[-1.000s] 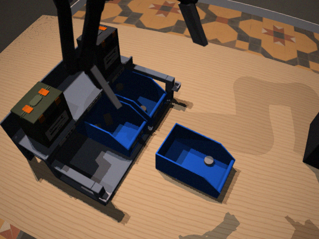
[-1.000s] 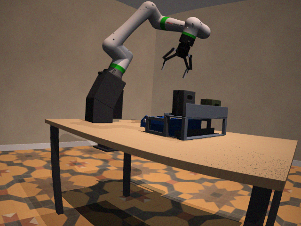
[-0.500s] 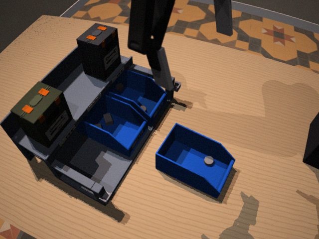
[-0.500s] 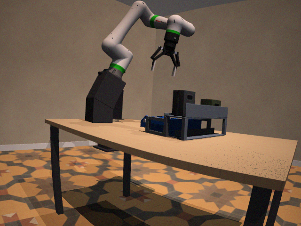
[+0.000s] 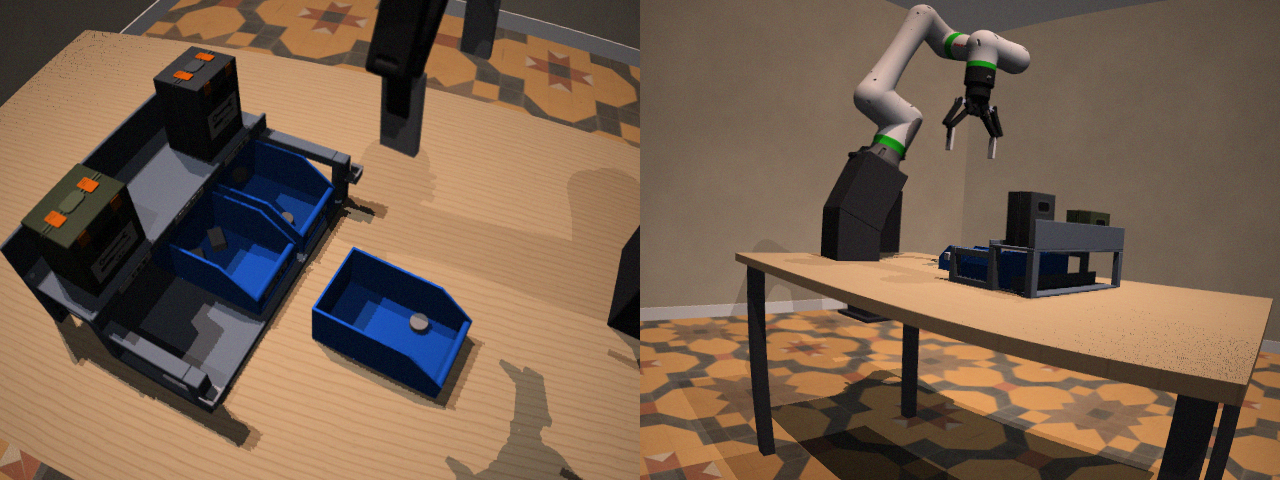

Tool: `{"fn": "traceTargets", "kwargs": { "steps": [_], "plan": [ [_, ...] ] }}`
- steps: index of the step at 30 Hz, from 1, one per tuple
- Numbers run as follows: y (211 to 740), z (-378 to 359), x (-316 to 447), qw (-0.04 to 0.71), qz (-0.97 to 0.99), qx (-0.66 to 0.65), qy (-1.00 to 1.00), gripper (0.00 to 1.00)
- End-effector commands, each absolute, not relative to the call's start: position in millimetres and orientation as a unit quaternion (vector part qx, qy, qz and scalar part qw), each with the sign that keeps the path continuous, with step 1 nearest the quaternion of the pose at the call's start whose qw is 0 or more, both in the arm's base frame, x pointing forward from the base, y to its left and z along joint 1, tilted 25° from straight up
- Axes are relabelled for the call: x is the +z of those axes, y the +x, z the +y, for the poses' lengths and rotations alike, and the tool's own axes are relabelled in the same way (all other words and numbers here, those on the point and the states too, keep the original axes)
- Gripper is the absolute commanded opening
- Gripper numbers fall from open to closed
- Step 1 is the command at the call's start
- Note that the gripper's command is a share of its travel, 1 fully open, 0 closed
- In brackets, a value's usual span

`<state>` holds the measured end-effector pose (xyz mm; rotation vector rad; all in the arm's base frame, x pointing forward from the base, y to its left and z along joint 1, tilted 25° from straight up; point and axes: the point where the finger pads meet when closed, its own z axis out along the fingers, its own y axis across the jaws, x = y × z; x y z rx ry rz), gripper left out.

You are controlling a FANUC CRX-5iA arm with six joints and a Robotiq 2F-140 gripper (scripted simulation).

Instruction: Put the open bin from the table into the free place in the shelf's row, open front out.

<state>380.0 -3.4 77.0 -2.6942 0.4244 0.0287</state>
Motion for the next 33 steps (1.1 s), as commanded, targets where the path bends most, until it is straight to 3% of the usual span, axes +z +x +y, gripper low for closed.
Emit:
{"fn": "traceTargets", "kwargs": {
  "steps": [1,33],
  "plan": [
    [373.8,-10.0,74.1,0.213,0.138,-0.008,-0.967,1.00],
    [368.1,-10.3,55.4,0.217,0.124,-0.027,-0.968,1.00]
  ]
}}
